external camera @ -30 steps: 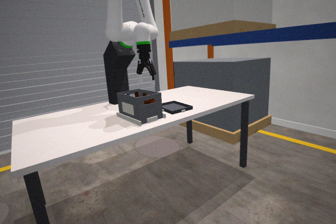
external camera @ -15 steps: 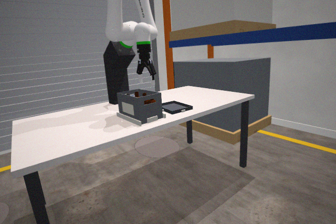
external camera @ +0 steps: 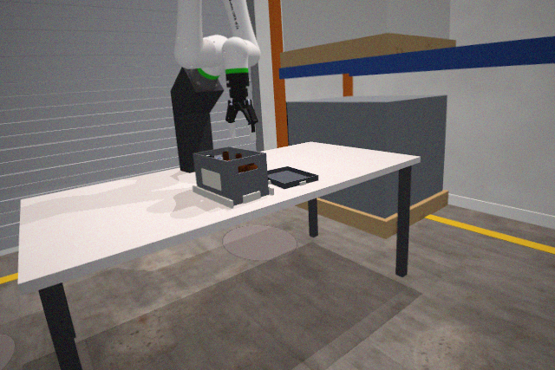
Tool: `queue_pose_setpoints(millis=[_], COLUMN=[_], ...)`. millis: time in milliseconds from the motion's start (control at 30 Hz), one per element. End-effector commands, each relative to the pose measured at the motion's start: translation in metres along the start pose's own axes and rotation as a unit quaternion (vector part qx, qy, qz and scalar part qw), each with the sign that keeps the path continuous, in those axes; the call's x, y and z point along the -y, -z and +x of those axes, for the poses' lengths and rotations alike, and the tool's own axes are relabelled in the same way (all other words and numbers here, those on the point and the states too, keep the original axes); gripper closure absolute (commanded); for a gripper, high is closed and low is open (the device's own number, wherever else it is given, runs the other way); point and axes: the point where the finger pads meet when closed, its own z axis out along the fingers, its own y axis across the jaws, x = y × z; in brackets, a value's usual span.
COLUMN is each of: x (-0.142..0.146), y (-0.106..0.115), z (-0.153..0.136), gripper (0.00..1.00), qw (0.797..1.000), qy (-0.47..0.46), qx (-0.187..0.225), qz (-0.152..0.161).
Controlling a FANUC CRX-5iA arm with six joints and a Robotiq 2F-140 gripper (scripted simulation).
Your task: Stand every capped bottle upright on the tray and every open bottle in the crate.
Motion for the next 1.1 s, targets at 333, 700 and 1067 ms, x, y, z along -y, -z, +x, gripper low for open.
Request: queue_pose_setpoints(millis=[333,700,1067], x=[0.0,0.0,-0.017], y=[0.0,0.0,-0.002], z=[0.0,0.0,0.016], gripper=[0.0,0.0,0.62], qw=[1.0,1.0,0.999], qy=[0.0,0.0,0.045], qx=[0.0,0.0,0.0], qz=[0.0,0.0,0.0])
